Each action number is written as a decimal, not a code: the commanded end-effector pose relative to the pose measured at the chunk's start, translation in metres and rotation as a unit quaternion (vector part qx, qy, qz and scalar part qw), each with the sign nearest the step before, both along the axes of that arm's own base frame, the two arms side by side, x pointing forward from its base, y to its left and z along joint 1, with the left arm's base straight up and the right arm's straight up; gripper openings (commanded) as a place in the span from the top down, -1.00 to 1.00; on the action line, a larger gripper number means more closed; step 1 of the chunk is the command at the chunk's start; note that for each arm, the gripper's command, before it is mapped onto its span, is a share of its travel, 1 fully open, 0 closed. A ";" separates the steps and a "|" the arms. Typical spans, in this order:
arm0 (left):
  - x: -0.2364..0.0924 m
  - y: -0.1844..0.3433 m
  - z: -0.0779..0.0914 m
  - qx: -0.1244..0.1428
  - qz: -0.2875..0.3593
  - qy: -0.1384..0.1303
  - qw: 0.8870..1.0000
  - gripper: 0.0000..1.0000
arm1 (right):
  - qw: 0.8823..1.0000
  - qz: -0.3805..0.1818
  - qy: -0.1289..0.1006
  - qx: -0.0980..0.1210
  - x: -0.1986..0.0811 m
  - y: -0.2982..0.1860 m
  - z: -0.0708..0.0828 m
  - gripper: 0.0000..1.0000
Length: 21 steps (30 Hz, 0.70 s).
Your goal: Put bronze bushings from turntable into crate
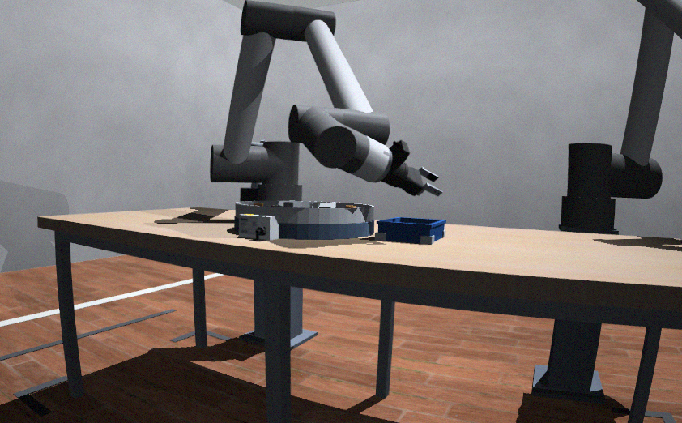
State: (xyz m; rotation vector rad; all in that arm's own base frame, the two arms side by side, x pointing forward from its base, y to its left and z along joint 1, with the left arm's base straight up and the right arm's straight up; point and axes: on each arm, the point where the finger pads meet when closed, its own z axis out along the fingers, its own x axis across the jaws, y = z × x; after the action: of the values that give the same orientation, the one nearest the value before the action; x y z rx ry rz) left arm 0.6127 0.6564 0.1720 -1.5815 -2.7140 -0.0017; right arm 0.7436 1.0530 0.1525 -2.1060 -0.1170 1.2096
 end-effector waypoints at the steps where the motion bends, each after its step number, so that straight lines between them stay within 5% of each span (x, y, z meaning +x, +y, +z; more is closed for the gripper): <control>1: -0.082 0.058 0.000 0.000 0.090 -0.001 0.996 -1.00 | 1.000 0.000 -0.001 0.001 0.000 0.000 0.002 -1.00; 13: -0.274 0.138 -0.004 0.000 0.258 0.000 0.966 -1.00 | 1.000 0.000 -0.001 0.001 0.000 0.000 0.002 -1.00; 15: -0.274 0.138 -0.004 0.000 0.258 0.000 0.966 -1.00 | 1.000 0.000 -0.001 0.001 0.000 0.000 0.002 -1.00; 16: -0.322 0.154 -0.005 0.000 0.276 0.000 0.961 -1.00 | 1.000 0.000 -0.001 0.001 0.000 0.000 0.002 -1.00; 21: -0.398 0.165 -0.006 0.000 0.357 0.000 0.934 -1.00 | 1.000 0.000 -0.001 0.001 0.000 0.000 0.002 -1.00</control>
State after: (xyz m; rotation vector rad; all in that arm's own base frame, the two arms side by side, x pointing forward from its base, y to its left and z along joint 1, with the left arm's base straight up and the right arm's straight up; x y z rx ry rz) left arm 0.2944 0.8000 0.1660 -0.7256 -3.0556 0.0004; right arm 0.7436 1.0530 0.1525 -2.1060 -0.1170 1.2096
